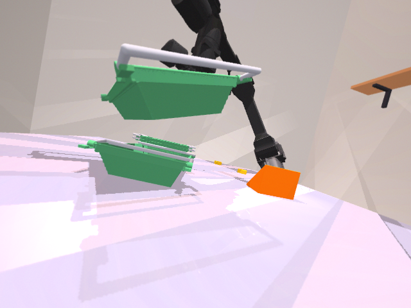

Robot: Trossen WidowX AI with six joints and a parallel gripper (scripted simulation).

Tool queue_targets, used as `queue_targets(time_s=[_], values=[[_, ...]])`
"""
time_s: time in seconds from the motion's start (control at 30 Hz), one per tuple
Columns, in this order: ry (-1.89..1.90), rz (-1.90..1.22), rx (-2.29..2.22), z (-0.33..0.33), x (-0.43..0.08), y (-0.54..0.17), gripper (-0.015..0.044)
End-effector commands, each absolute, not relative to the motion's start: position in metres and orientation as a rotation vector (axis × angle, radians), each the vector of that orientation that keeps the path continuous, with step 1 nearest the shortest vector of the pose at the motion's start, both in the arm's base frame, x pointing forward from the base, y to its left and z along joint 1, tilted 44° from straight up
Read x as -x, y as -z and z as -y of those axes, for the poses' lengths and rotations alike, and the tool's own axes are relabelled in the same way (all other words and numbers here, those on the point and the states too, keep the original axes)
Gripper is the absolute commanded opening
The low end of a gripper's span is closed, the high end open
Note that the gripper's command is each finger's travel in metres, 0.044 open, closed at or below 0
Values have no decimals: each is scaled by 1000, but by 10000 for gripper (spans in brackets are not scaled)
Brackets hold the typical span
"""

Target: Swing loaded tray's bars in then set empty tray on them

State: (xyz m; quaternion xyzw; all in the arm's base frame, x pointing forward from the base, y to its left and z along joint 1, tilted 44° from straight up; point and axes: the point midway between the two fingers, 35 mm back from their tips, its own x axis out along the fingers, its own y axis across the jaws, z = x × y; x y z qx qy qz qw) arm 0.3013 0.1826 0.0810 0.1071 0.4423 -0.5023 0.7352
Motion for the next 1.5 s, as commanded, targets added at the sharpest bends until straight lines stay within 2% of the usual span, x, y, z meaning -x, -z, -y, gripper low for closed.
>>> queue_targets(time_s=[0.0,0.73,1.47], values=[[1120,-911,-326,-181,-303,-95,0],[1285,-688,-616,-151,-311,-116,0],[1286,-686,-618,-151,-311,-116,0]])
